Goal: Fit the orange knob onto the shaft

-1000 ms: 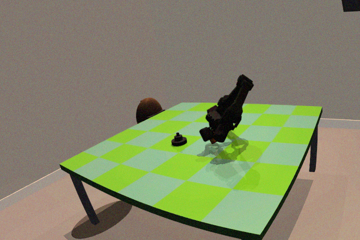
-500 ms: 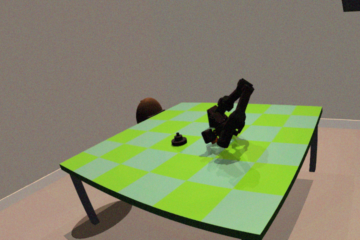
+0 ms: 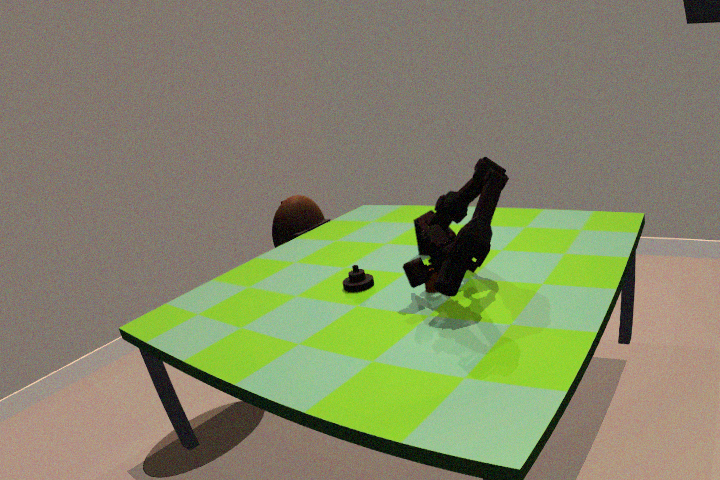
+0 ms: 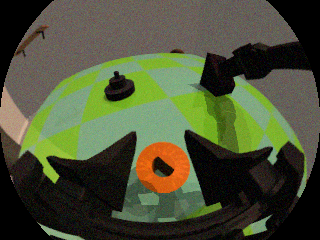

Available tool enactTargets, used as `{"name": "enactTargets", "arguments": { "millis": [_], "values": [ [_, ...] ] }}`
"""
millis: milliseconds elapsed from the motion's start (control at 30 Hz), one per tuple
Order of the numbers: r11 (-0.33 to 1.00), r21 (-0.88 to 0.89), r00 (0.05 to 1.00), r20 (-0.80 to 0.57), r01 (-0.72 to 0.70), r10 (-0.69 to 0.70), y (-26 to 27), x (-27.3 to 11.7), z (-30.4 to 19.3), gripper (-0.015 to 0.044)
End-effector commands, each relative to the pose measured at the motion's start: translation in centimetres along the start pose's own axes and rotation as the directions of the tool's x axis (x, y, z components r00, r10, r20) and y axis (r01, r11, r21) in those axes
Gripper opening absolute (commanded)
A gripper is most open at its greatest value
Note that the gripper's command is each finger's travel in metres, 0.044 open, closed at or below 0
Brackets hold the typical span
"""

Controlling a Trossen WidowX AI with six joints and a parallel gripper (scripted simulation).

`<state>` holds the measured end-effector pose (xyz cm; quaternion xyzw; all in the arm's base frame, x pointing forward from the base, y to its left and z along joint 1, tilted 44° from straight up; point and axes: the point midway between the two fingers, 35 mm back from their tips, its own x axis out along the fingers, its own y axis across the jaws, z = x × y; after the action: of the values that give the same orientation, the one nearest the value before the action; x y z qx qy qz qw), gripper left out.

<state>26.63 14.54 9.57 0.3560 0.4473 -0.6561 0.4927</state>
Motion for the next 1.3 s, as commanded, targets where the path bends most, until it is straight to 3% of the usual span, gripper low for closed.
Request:
{"name": "enactTargets", "arguments": {
  "millis": [0,467,700,933,1100,1267],
  "values": [
    [1.000,0.000,1.000,0.000,0.001,-0.001,0.0,0.0,0.0,0.0260],
    [1.000,0.000,1.000,0.000,0.001,-0.001,0.0,0.0,0.0,0.0260],
    [1.000,0.000,1.000,0.000,0.001,-0.001,0.0,0.0,0.0,0.0440],
    [1.000,0.000,1.000,-0.013,0.008,-0.008,0.0,0.0,0.1,0.0440],
    [0.990,-0.021,0.923,-0.359,0.137,-0.136,-0.3,-0.5,2.8,0.0440],
    [0.993,-0.038,0.684,-0.722,0.113,-0.106,-0.1,-2.6,5.9,0.0440]
  ]
}}
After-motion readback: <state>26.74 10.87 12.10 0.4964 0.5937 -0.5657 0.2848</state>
